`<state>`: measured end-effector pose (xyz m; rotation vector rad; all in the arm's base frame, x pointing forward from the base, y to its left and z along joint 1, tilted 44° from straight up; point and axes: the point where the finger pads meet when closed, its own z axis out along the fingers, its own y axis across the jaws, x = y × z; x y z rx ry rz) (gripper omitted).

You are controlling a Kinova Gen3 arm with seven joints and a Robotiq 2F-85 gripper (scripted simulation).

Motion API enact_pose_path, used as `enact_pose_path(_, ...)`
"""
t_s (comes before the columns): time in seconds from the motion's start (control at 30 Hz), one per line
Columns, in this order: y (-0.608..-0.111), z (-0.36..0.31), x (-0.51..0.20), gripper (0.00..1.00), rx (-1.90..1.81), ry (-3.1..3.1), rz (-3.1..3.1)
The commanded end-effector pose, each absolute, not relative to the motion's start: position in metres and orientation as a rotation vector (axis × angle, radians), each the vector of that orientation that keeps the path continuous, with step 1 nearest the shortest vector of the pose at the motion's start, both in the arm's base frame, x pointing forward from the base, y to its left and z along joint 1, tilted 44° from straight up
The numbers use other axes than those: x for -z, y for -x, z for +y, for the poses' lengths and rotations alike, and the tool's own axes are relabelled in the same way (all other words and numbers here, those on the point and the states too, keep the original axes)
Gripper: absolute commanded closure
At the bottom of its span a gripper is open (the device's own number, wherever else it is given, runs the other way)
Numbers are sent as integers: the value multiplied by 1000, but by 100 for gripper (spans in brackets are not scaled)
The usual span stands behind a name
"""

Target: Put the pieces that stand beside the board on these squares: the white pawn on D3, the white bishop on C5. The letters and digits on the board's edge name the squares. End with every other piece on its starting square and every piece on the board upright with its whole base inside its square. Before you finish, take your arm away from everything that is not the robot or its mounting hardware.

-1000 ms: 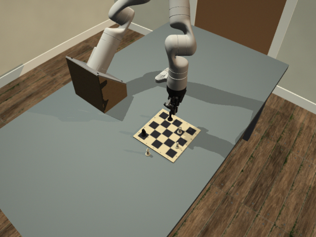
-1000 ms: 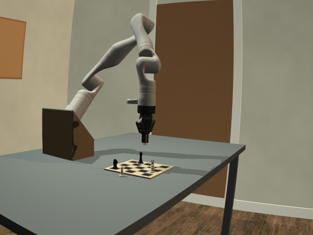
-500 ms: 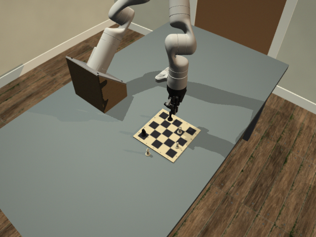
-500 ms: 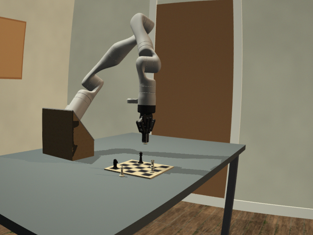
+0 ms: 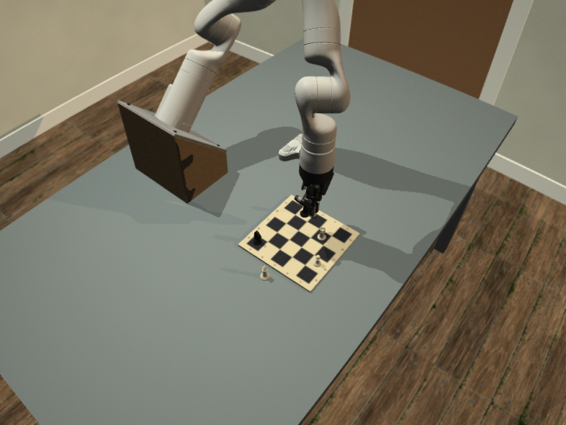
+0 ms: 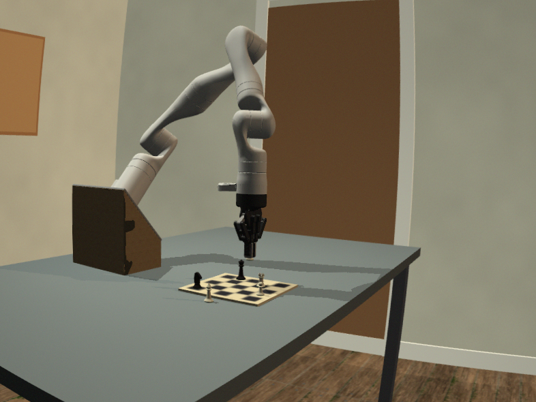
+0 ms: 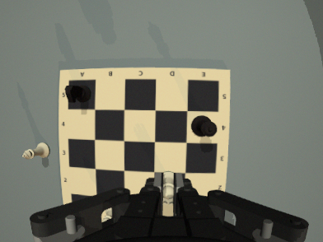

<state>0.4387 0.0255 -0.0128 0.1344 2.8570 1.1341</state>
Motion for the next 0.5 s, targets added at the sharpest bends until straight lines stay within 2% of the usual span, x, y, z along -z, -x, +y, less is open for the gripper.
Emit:
enact_pose_path(0.0, -435, 40, 26, 100, -1155, -130, 2866)
enact_pose_path(0.47, -438, 67, 54, 100, -1155, -130, 2866)
